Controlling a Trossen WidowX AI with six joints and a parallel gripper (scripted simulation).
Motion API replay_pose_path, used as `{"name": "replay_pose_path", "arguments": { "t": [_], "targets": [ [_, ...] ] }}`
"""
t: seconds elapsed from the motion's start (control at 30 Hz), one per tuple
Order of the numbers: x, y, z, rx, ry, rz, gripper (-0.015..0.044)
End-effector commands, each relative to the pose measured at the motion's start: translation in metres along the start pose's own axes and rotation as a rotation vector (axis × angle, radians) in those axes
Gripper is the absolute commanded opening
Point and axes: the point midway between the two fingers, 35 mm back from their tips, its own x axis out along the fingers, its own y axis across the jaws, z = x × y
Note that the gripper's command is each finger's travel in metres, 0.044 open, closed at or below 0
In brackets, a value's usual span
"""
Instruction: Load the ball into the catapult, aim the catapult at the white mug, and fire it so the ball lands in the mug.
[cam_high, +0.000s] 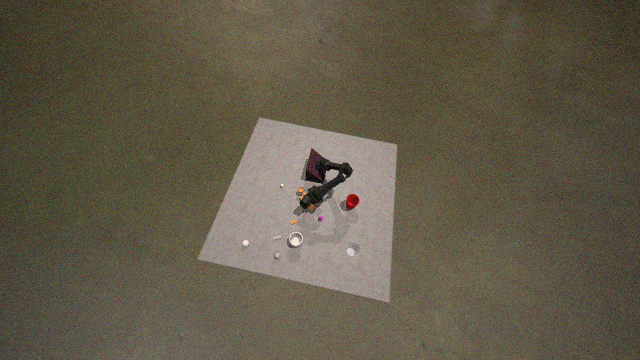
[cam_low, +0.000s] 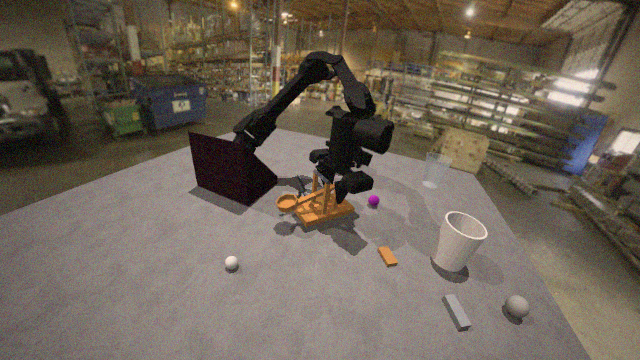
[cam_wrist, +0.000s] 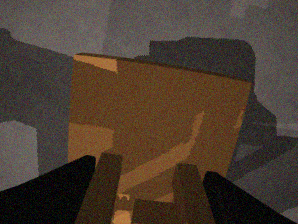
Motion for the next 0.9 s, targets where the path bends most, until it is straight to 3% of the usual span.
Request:
{"name": "replay_pose_path", "arguments": {
  "t": [0.0,0.37,0.87],
  "targets": [
    [0.0052,-0.0008,0.0,0.006,-0.004,-0.004,0.0],
    [0.0097,0.0001,0.0,0.0,-0.001,0.001,0.0],
    [0.0071,-0.0004,0.0001,0.0,0.0,0.0,0.0394]
  ]
}}
